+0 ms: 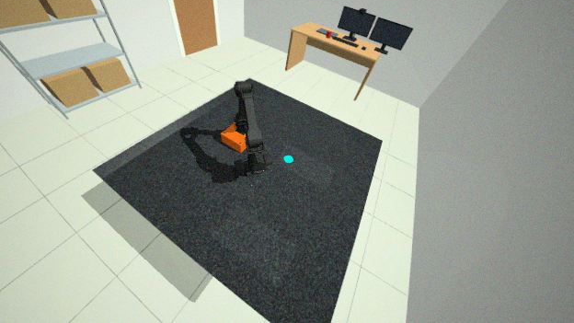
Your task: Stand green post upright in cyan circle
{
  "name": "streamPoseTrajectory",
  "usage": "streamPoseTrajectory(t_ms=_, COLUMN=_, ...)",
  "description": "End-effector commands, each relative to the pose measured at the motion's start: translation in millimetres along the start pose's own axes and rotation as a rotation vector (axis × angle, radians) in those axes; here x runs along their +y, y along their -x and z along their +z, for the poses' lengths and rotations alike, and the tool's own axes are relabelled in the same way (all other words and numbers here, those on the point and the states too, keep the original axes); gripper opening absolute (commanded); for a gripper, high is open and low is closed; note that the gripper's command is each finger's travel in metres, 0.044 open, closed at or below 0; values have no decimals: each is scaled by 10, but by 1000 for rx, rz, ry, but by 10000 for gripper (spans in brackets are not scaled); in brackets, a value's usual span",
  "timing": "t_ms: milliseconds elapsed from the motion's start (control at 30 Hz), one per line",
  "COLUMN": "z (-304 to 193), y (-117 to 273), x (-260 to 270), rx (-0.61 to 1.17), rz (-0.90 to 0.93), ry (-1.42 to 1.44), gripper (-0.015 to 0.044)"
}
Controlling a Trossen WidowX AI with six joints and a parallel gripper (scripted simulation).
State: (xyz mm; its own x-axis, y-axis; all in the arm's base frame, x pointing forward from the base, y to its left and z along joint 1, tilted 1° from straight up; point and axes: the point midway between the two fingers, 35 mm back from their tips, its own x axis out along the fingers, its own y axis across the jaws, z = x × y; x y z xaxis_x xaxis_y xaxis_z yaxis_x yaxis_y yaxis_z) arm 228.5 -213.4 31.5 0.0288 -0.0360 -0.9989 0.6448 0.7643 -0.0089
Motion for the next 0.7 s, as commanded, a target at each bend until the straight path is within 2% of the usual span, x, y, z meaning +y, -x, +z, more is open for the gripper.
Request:
streamPoseTrajectory(t_ms=0, z=3, y=113, x=-6, rx=1, rz=-5, ry=-4, gripper=23)
streamPoseTrajectory(t_ms=667, z=-58, y=674, x=5, rx=1, rz=-5, ry=-1, gripper=23)
